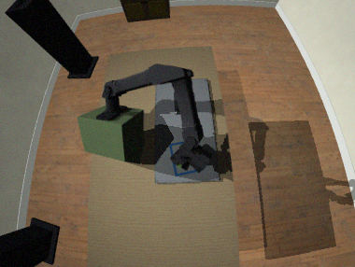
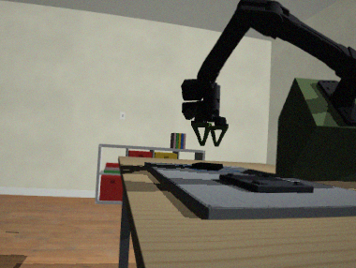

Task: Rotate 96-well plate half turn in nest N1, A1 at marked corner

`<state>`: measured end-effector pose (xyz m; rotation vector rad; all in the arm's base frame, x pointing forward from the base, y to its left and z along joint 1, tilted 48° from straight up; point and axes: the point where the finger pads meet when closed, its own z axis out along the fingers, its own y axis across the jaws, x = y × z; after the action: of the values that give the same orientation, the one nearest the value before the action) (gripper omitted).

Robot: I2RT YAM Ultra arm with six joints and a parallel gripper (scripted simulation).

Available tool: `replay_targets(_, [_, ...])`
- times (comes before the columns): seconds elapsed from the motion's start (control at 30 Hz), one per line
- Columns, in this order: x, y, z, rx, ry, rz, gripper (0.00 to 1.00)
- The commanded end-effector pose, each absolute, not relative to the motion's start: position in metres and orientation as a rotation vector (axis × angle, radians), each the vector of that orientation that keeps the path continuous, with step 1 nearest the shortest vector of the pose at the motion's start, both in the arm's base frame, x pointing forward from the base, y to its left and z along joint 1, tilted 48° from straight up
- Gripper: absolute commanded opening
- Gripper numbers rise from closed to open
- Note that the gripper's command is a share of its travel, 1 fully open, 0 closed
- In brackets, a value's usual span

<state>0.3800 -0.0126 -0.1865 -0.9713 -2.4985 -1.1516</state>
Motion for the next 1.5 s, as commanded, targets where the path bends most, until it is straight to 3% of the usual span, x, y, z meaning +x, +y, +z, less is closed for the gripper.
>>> replay_targets(0.0, [0.3848,-0.0251,-0.1819,-1.188,-2.373,-1.115,1.00])
replay_targets(1.1, [0.3847,-0.0251,-0.1819,-1.976,-1.420,-0.743,1.00])
replay_targets(1.47, [0.3847,-0.0251,-0.1819,-2.033,-1.306,-0.696,1.00])
